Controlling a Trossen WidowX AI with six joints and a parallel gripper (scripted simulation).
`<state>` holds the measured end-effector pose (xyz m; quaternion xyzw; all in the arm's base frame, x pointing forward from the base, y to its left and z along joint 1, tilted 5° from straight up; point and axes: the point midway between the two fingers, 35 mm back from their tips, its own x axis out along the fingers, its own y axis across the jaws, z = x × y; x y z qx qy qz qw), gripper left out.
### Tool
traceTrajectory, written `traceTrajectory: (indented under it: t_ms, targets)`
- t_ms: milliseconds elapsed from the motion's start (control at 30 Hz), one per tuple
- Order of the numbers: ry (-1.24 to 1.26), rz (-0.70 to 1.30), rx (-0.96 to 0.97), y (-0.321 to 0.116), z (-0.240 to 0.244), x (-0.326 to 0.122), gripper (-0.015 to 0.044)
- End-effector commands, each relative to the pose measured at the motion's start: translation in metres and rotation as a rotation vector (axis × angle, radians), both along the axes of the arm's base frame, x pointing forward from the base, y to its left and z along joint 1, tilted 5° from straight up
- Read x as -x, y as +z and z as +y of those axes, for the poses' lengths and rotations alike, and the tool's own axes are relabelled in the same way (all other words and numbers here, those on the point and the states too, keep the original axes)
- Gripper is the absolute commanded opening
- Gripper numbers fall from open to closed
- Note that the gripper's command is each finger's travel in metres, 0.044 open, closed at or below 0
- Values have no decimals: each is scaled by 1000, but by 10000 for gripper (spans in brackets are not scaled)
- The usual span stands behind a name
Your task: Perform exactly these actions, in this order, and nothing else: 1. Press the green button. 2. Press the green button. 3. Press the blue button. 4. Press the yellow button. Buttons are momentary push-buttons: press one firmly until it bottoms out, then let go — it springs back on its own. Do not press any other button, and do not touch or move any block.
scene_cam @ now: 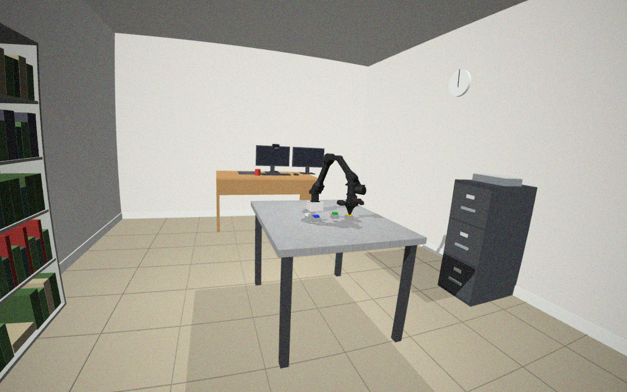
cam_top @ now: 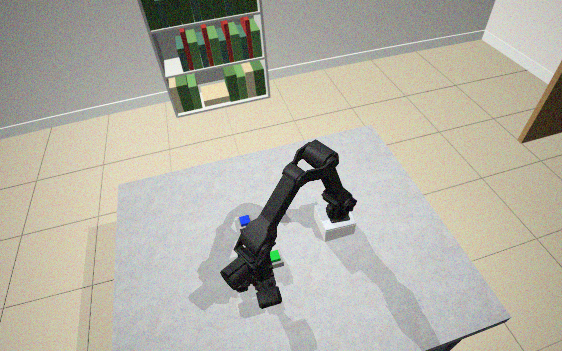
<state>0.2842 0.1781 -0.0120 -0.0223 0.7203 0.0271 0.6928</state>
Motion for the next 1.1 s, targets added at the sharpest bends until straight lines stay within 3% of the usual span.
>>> traceTrajectory:
  t_ms: [0, 400, 500, 667, 867, 1067]
  targets:
    - [-4, 8, 0, -2, -1, 2, 20]
    - [-4, 8, 0, -2, -1, 2, 20]
    - [-3, 7, 0, 28, -1, 0, 20]
    - [-4, 7, 0, 32, -1, 1, 20]
    - [-4, 12, -4, 94, 39, 46, 178]
    - [-4, 12, -4, 96, 41, 48, 335]
